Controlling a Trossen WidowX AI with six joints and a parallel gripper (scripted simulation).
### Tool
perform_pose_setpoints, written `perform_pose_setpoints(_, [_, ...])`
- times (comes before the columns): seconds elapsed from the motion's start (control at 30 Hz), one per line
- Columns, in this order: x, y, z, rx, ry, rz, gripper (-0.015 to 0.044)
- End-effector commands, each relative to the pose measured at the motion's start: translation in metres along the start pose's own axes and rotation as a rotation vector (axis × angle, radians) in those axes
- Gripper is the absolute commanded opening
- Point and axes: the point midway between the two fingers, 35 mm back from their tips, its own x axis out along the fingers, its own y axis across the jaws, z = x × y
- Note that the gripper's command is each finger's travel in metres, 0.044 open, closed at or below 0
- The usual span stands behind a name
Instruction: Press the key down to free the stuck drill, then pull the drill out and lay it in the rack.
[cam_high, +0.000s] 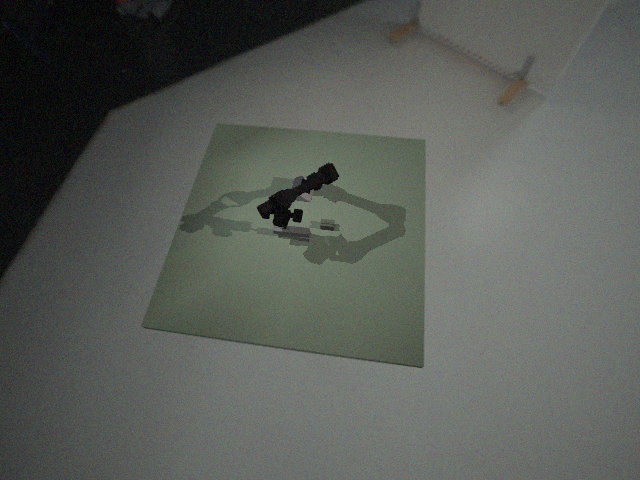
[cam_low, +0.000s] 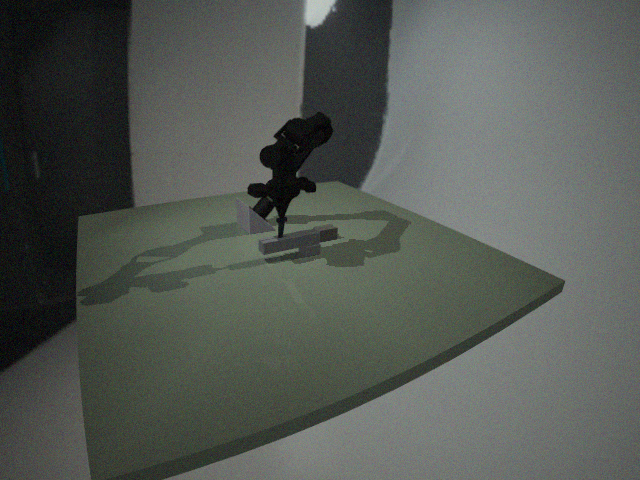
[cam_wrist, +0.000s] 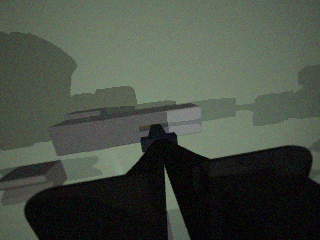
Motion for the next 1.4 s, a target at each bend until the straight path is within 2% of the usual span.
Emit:
perform_pose_setpoints(0.0, [0.014,0.003,-0.003,0.005,0.032,0.022,0.0])
perform_pose_setpoints(1.37, [0.026,0.005,-0.006,0.005,0.032,0.022,0.0])
